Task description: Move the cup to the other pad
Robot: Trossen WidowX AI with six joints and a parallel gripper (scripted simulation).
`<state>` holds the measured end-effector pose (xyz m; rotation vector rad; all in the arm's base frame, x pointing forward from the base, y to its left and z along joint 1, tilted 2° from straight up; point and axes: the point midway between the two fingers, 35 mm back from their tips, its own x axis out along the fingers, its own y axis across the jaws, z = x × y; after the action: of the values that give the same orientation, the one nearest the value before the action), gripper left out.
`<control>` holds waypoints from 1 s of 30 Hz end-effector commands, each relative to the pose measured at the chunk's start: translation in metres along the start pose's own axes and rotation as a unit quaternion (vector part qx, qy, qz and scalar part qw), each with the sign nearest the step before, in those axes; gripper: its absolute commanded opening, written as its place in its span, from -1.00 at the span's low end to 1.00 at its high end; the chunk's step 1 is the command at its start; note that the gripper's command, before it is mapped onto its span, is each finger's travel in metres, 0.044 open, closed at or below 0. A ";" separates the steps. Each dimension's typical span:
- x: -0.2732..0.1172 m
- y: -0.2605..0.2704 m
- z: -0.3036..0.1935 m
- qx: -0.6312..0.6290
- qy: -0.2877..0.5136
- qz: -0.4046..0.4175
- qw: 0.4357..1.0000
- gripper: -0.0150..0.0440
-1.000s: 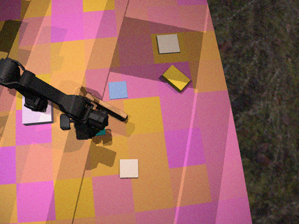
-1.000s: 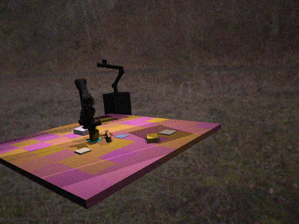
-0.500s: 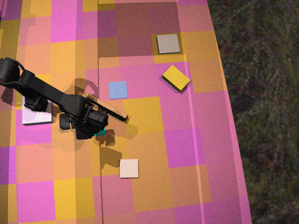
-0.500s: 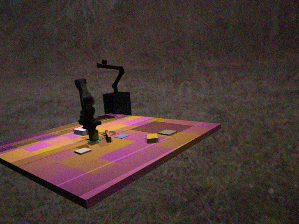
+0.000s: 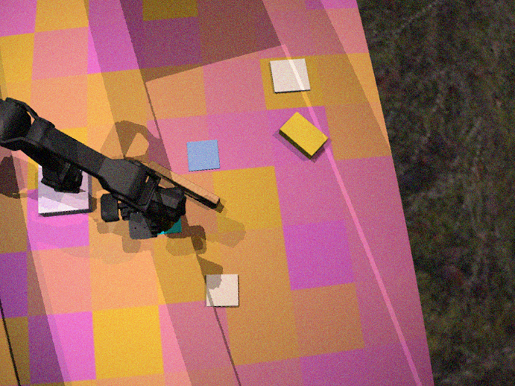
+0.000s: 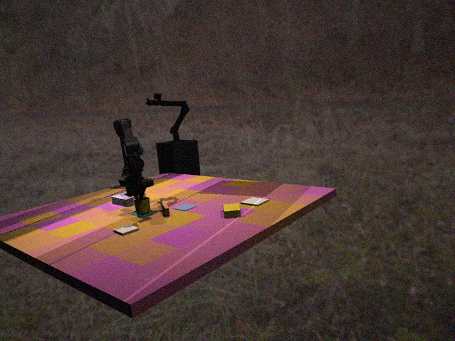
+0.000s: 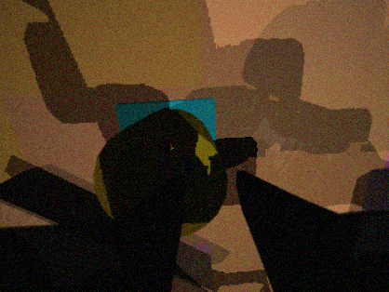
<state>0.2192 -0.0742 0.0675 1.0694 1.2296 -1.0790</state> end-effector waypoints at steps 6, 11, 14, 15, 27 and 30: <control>-0.013 0.001 0.000 -0.001 -0.001 0.004 1.000 0.01; -0.020 0.000 0.000 -0.002 0.000 0.004 1.000 0.01; -0.024 0.000 0.000 -0.002 0.000 0.004 1.000 0.01; -0.026 -0.001 0.000 -0.002 0.000 0.004 1.000 0.01; -0.024 -0.002 0.000 0.000 0.000 0.000 1.000 0.81; -0.029 -0.002 0.000 0.000 0.000 0.000 1.000 1.00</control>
<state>0.2154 -0.0733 0.0924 1.0694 1.2331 -1.0814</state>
